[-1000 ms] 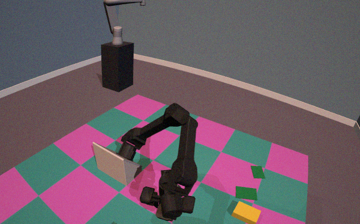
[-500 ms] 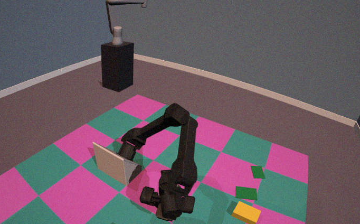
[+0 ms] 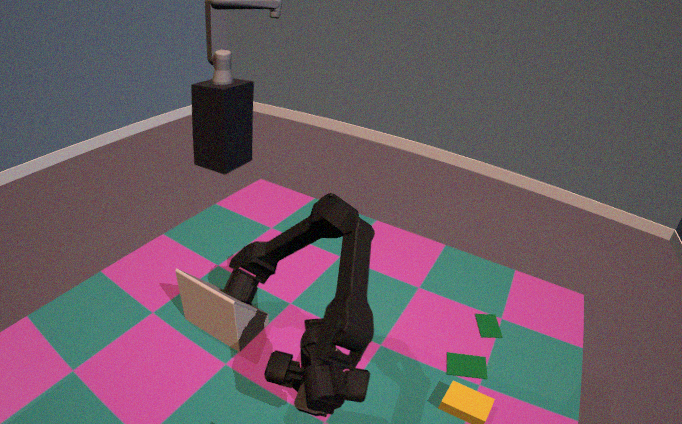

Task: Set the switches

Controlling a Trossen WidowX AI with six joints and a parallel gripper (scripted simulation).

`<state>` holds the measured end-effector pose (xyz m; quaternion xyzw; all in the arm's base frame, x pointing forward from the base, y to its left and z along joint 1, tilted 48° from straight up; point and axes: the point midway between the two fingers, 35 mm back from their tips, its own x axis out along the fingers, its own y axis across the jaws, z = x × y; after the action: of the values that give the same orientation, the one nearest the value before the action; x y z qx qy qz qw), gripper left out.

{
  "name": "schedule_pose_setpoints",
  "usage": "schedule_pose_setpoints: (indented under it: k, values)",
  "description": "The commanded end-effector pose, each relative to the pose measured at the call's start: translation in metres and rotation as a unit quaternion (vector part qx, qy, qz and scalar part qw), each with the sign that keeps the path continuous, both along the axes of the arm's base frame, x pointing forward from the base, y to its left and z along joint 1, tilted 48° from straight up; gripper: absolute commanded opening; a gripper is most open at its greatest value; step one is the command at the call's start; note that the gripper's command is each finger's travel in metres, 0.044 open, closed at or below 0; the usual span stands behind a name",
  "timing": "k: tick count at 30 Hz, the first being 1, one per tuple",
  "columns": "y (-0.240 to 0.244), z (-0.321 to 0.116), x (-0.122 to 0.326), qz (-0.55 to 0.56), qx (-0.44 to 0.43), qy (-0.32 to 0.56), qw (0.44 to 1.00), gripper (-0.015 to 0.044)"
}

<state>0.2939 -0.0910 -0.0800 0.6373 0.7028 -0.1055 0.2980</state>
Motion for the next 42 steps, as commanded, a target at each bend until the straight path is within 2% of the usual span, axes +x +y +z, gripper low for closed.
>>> schedule_pose_setpoints:
  k: [1,42]
  values:
    - [-0.002,0.006,-0.001,-0.002,-0.002,0.001,1.0,0.0336]
    - [-0.011,0.037,-0.007,-0.012,-0.044,-0.006,0.999,0.0336]
